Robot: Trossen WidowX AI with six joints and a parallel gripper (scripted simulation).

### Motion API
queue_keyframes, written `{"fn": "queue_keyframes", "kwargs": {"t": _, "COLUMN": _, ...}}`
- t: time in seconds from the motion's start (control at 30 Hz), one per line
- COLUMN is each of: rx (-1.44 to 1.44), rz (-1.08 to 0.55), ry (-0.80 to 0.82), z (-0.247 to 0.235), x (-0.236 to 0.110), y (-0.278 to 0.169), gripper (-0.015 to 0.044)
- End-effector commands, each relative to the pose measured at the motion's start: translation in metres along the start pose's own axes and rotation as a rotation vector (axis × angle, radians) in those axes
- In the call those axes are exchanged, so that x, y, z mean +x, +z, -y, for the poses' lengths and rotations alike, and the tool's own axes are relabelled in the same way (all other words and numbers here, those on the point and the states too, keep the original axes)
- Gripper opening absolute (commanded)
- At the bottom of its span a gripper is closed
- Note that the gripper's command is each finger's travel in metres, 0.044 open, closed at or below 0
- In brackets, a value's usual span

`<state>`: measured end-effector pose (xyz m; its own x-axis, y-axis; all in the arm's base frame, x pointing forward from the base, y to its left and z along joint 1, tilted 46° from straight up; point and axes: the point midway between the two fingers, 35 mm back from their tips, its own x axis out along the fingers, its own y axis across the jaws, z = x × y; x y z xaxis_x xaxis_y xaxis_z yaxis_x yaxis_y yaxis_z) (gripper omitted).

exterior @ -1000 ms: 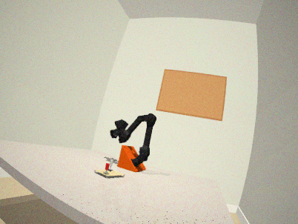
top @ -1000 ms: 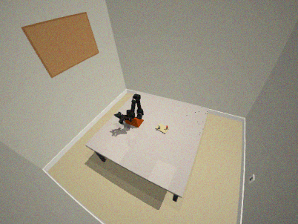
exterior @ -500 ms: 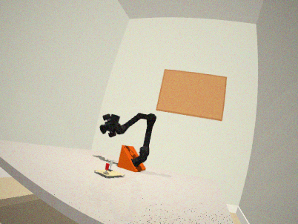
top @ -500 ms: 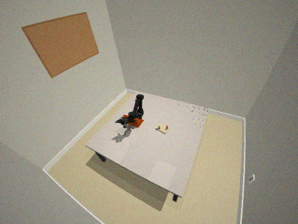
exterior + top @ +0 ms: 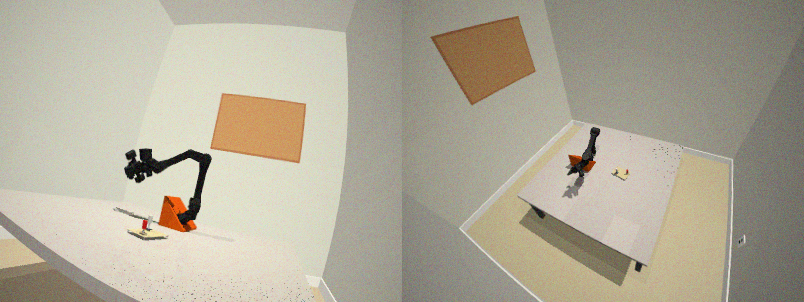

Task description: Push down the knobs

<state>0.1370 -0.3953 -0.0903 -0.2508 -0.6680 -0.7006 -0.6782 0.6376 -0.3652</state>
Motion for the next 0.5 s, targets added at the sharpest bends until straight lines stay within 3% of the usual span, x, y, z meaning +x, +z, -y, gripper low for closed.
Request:
{"fn": "queue_keyframes", "kwargs": {"t": 0.0, "rx": -0.012, "rz": 0.103, "ry": -0.001, "z": 0.012, "x": -0.012, "y": 0.024, "gripper": 0.0000}}
{"fn": "queue_keyframes", "kwargs": {"t": 0.47, "rx": -0.060, "rz": 0.519, "ry": 0.125, "z": 0.027, "x": -0.085, "y": 0.114, "gripper": 0.0000}}
